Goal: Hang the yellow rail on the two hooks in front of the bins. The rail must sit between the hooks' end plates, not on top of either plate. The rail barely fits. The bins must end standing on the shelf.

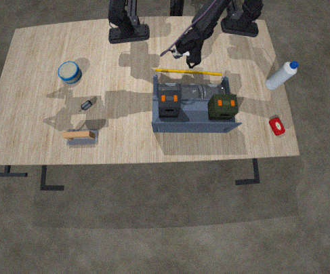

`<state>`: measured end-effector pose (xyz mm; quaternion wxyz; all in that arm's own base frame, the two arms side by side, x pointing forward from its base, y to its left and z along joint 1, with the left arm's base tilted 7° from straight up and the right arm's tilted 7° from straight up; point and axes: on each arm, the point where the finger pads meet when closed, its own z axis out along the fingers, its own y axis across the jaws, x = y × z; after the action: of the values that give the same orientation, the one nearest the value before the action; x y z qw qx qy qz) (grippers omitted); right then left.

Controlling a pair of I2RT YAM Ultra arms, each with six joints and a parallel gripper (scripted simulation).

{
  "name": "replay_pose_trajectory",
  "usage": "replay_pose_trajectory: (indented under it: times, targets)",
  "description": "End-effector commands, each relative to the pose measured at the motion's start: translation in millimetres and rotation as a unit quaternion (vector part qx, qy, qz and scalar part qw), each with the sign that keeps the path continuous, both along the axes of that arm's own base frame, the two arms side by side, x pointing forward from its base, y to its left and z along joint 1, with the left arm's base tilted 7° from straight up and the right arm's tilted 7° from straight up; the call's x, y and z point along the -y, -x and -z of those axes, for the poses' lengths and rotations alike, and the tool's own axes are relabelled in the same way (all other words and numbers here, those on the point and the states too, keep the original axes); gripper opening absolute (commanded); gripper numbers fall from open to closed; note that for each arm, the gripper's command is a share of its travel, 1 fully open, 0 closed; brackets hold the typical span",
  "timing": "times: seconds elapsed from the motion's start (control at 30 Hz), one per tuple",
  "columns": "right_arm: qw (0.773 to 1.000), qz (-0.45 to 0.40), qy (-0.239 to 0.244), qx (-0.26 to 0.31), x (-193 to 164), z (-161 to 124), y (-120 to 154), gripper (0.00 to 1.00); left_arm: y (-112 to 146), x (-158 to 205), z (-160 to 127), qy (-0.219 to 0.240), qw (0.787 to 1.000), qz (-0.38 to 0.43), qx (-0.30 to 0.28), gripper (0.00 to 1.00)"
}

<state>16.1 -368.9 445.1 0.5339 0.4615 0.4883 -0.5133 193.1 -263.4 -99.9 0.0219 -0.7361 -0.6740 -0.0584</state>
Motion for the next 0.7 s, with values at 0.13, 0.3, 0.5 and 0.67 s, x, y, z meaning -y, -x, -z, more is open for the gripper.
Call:
replay_pose_trajectory:
  times: [0.13, 0.3, 0.5, 0.67]
  targets:
    - [1.000, 0.012, 0.007, 0.004, -7, -11, 7, 1.00, -11, 15, -5, 0.019, 1.000, -0.002, 0.015, 0.36]
    - [1.000, 0.012, 0.007, 0.004, -7, -11, 7, 1.00, -14, 16, -4, 0.023, 1.000, -0.001, 0.017, 0.36]
    - [1.000, 0.012, 0.007, 0.004, -7, -11, 7, 1.00, -12, 12, 4, 0.016, 1.000, -0.002, 0.013, 0.36]
    - [1.000, 0.012, 0.007, 0.004, -7, -11, 7, 1.00, -9, 8, 9, 0.013, 1.000, 0.001, 0.010, 0.36]
